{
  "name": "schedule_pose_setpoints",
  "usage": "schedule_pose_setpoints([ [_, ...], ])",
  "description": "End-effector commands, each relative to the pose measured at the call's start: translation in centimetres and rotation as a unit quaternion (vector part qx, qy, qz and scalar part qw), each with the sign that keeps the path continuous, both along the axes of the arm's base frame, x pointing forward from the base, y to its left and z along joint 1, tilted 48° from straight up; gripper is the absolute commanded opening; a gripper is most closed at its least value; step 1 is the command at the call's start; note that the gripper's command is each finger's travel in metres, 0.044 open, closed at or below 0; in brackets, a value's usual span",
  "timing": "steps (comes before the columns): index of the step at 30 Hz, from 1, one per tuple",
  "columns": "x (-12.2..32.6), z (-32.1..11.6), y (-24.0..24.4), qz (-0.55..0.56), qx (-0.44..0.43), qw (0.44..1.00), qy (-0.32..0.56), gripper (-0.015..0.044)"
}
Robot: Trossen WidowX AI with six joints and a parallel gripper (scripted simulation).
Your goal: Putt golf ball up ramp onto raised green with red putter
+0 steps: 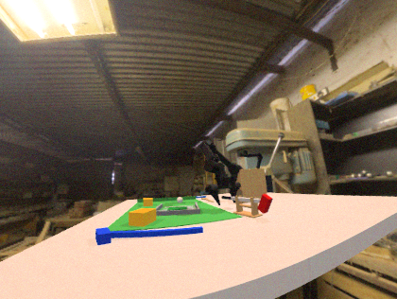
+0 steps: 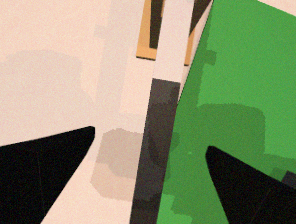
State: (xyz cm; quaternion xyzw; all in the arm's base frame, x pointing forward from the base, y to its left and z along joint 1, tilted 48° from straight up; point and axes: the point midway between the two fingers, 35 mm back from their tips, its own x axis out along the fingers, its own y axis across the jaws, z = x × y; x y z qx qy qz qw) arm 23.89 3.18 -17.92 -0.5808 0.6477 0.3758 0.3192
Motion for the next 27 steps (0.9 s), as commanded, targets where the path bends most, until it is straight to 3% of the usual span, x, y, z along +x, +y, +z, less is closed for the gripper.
schedule_pose_setpoints([
  [1,0.0,0.0,0.0,0.0,0.0,1.0,0.0,0.0387],
  [14,0.0,0.0,0.0,0.0,0.0,1.0,0.0,0.0046],
  [20,0.1,0.1,0.1,0.0,0.0,1.0,0.0,0.0],
  [27,0.9,2.6,3.2,0.001,0.003,1.0,-0.001,0.0],
])
